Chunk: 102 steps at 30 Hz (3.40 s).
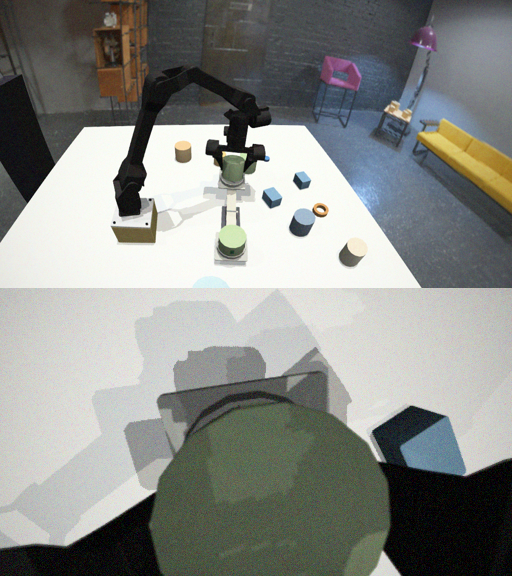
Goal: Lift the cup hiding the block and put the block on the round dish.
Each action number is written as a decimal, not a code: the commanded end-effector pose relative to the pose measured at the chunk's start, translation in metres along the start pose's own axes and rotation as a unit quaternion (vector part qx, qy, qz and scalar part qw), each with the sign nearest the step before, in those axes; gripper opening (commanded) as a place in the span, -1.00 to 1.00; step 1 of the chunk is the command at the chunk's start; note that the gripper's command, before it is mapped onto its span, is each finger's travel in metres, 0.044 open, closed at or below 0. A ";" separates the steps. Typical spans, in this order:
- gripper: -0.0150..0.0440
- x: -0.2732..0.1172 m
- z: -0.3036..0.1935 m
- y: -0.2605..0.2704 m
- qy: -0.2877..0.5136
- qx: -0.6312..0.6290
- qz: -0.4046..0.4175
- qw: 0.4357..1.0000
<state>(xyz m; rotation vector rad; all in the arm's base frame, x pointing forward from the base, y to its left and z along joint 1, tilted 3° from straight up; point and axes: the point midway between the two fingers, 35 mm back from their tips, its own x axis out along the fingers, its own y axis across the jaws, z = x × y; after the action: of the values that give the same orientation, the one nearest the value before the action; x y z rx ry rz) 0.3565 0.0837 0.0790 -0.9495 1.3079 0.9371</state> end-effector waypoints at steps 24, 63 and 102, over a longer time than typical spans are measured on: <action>-0.49 -0.042 0.005 -0.003 -0.014 -0.006 -0.011 1.000; -0.49 -0.074 0.000 0.005 -0.008 -0.003 -0.005 1.000; -0.49 -0.074 0.000 0.005 -0.008 -0.003 -0.005 1.000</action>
<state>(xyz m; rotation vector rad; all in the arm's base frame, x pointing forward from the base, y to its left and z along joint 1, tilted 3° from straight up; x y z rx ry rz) 0.3489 0.0836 0.1525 -0.9501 1.2876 0.9394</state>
